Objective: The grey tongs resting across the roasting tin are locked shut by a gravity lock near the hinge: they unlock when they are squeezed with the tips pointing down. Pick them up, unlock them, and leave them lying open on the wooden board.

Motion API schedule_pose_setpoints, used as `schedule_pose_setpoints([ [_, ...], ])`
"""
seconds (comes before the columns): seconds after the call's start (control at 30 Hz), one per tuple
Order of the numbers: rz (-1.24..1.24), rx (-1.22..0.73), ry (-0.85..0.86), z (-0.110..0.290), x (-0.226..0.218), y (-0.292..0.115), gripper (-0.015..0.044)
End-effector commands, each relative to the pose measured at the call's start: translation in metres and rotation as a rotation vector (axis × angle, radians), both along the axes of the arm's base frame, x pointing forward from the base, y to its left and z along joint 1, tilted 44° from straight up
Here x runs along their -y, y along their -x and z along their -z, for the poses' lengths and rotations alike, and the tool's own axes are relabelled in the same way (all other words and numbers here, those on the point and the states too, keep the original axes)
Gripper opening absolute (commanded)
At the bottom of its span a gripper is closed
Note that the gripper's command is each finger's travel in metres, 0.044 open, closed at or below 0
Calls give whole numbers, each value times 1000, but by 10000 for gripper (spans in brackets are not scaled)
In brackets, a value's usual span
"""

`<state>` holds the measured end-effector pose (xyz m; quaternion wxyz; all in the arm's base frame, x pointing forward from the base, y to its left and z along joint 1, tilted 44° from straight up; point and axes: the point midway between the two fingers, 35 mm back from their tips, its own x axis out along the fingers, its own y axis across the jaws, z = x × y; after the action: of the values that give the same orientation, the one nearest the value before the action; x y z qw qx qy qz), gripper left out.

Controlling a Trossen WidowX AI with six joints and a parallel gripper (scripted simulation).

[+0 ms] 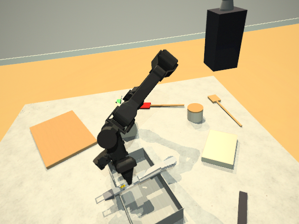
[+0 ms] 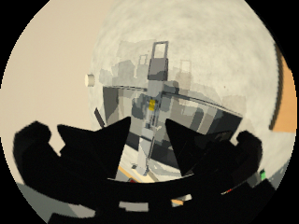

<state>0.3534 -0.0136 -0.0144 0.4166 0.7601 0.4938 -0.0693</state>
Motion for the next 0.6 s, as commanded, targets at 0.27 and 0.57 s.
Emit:
schedule_pose_setpoints([
  [0.27,-1,-10,-2,13,-16,-8,260],
  [0.57,0,-8,-5,20,-27,-15,260],
])
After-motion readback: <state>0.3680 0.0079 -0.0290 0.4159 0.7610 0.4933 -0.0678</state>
